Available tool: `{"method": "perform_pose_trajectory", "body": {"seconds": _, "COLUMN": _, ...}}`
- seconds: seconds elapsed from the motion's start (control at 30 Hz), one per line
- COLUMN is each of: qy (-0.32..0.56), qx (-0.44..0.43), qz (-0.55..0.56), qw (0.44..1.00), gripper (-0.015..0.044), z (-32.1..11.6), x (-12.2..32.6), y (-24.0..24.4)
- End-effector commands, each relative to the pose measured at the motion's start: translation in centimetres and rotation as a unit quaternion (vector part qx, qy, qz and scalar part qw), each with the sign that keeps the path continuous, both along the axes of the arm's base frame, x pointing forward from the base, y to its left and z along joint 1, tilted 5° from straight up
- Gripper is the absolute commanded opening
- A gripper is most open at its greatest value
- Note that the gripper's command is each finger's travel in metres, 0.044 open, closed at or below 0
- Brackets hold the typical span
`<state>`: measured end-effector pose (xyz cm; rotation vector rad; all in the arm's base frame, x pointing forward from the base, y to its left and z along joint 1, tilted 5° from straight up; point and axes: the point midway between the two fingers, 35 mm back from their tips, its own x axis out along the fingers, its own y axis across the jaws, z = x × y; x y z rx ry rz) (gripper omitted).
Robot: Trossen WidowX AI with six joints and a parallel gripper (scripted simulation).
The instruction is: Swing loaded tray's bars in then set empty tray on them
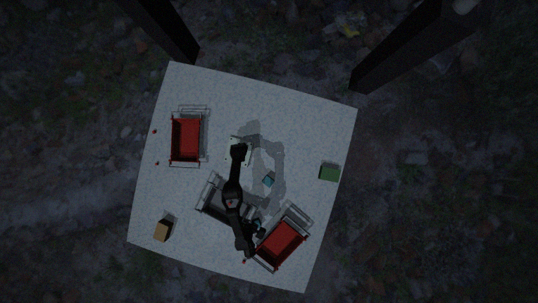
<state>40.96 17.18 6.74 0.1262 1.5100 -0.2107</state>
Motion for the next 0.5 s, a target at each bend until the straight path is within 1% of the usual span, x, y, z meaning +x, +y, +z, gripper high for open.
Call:
{"method": "perform_pose_trajectory", "body": {"seconds": 0.0, "qy": 0.0, "qx": -0.002, "qz": 0.001, "qw": 1.0, "gripper": 0.0086, "z": -1.1, "x": 0.0, "y": -0.2}}
{"method": "perform_pose_trajectory", "body": {"seconds": 0.17, "qy": 0.0, "qx": -0.002, "qz": 0.001, "qw": 1.0, "gripper": 0.0086, "z": -1.1, "x": 0.0, "y": -0.2}}
{"method": "perform_pose_trajectory", "body": {"seconds": 0.33, "qy": 0.0, "qx": -0.003, "qz": 0.001, "qw": 1.0, "gripper": 0.0086, "z": 1.2, "x": -0.4, "y": -1.3}}
{"method": "perform_pose_trajectory", "body": {"seconds": 0.47, "qy": 0.0, "qx": -0.003, "qz": 0.001, "qw": 1.0, "gripper": 0.0086, "z": 1.8, "x": -0.6, "y": -1.9}}
